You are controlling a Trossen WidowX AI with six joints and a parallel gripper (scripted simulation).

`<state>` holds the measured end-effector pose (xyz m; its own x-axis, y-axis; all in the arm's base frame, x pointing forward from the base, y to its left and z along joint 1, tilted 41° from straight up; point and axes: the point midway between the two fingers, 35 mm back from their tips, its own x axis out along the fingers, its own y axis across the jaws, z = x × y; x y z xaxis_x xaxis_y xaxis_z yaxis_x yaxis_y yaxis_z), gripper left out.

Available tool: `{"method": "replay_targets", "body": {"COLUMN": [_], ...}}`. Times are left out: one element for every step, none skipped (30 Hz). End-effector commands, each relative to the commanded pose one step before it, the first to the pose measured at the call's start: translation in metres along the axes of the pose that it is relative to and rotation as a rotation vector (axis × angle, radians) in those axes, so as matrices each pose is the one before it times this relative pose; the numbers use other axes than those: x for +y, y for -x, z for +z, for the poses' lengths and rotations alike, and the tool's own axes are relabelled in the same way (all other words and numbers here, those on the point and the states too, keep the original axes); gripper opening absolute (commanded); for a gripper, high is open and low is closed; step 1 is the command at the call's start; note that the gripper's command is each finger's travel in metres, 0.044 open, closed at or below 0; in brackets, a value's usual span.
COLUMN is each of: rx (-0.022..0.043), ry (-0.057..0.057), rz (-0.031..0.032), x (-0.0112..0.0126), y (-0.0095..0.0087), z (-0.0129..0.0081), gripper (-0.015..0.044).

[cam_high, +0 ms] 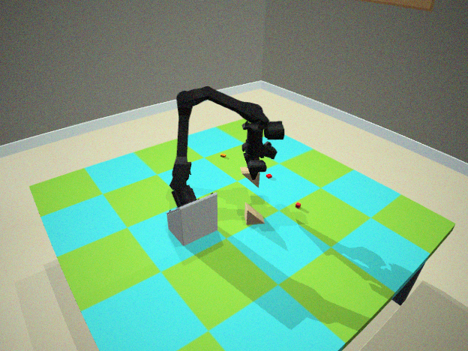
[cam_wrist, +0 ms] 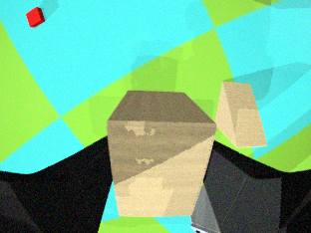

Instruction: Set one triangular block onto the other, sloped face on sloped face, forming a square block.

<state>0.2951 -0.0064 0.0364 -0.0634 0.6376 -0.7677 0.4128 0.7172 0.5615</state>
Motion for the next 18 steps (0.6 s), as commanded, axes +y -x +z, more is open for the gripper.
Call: {"method": "replay_targets", "body": {"rx": [-0.00880,-0.00068,-0.00060,-0.00053,-0.00045,-0.00038,-0.00031,-0.00024,-0.00017,-0.00010,-0.00004,0.00002,0.00008,0.00014,0.00020,0.00025,0.00030,0.00035], "ry": [0.0049,-0.0002,-0.0002,-0.0002,-0.0002,-0.0001,-0.0001,-0.0001,-0.0001,0.0000,0.0000,0.0000,0.0000,0.0001,0.0001,0.0001,0.0001,0.0002], "rz": [-0.00689,-0.00097,-0.00091,-0.00084,-0.00077,-0.00070,-0.00063,-0.00055,-0.00048,-0.00040,-0.00032,-0.00024,-0.00016,-0.00008,0.00001,0.00009,0.00018,0.00026], "x": [-0.01281,-0.00374,-0.00380,-0.00386,-0.00392,-0.00398,-0.00404,-0.00409,-0.00414,-0.00420,-0.00425,-0.00430,-0.00434,-0.00439,-0.00444,-0.00448,-0.00452,-0.00456], "y": [0.00841,0.00177,0.00176,0.00174,0.00173,0.00171,0.00169,0.00167,0.00165,0.00163,0.00161,0.00159,0.00157,0.00155,0.00153,0.00151,0.00149,0.00146], "z": [0.01160,0.00257,0.00250,0.00244,0.00238,0.00231,0.00225,0.00218,0.00211,0.00204,0.00197,0.00190,0.00182,0.00175,0.00168,0.00160,0.00152,0.00145], "gripper": [0.0000,0.0000,0.0000,0.0000,0.0000,0.0000,0.0000,0.0000,0.0000,0.0000,0.0000,0.0000,0.0000,0.0000,0.0000,0.0000,0.0000,0.0000]}}
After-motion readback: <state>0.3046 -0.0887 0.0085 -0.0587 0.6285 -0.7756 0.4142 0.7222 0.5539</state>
